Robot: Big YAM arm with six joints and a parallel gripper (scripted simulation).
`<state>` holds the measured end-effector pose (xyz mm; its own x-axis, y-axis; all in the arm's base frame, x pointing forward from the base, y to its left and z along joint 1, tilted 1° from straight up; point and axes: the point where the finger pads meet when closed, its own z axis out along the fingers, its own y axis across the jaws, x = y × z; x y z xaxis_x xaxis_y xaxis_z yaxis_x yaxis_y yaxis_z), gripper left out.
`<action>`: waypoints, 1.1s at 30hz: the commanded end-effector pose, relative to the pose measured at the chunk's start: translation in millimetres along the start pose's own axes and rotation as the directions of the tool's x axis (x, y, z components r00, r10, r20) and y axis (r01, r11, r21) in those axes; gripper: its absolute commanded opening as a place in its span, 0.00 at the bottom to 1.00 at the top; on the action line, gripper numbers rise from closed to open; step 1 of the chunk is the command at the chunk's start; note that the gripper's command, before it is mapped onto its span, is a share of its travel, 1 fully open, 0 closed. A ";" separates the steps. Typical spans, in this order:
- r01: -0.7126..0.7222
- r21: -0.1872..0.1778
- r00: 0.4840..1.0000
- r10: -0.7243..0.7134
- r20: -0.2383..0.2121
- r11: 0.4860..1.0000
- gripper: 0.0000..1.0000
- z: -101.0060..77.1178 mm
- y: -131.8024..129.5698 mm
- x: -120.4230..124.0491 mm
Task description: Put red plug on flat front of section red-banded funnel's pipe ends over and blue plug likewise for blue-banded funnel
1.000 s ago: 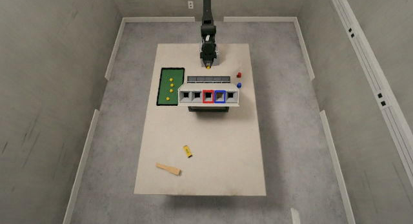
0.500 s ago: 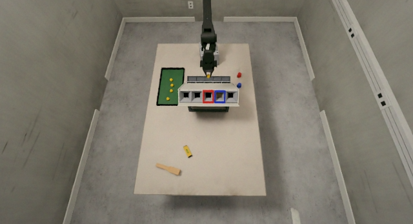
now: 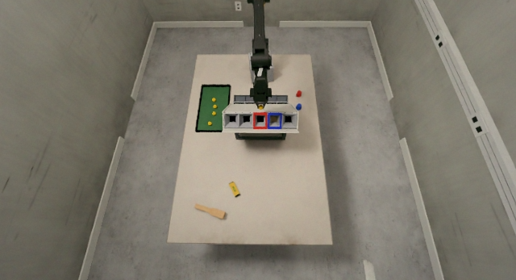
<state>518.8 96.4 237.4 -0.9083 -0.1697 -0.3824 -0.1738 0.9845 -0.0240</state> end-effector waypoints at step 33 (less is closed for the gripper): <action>-0.005 0.001 0.999 0.005 0.054 1.000 0.00 -5.2 -2.7 -48.4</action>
<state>542.1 101.0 244.7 -0.9036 -0.1687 -0.3939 -0.1735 0.9846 -0.0237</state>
